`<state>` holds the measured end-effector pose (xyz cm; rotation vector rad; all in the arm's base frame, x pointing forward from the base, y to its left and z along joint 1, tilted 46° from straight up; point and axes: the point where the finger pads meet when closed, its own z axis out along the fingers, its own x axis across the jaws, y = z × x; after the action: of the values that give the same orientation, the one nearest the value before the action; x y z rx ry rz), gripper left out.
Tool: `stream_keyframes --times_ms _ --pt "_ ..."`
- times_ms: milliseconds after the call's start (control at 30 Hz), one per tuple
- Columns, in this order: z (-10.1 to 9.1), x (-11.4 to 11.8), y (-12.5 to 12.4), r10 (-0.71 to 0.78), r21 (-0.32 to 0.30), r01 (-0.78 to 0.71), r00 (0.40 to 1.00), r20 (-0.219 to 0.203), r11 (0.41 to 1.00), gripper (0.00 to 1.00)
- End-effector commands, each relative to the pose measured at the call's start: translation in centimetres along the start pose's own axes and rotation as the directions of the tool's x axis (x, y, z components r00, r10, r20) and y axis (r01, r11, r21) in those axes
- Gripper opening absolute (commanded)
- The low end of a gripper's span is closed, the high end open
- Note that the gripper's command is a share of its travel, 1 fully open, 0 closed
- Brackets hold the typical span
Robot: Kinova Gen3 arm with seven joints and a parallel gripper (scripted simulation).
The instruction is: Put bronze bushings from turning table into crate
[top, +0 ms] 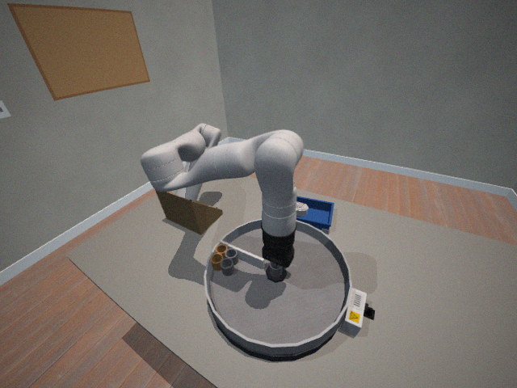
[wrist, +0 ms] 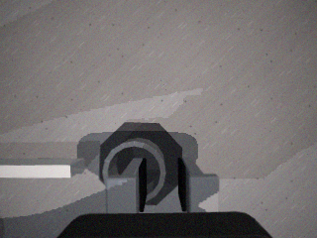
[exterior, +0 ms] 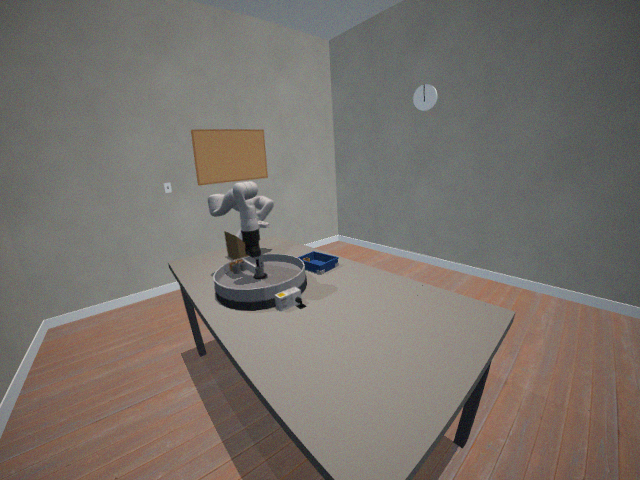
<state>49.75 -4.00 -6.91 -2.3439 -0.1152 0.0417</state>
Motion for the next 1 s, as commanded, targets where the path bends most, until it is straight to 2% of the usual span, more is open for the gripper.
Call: stream_keyframes --times_ms 0,33,200,967 --pt "-0.1 0.0 0.0 0.000 -0.001 0.000 1.000 -0.002 1.000 0.47" --pt "-0.1 0.0 0.0 0.000 -0.001 0.000 1.000 -0.002 1.000 0.47" --pt "-5.6 0.0 0.0 0.000 -0.001 0.000 1.000 -0.002 1.000 0.47" --pt "-5.6 0.0 0.0 0.000 -0.001 0.000 1.000 -0.002 1.000 0.47"
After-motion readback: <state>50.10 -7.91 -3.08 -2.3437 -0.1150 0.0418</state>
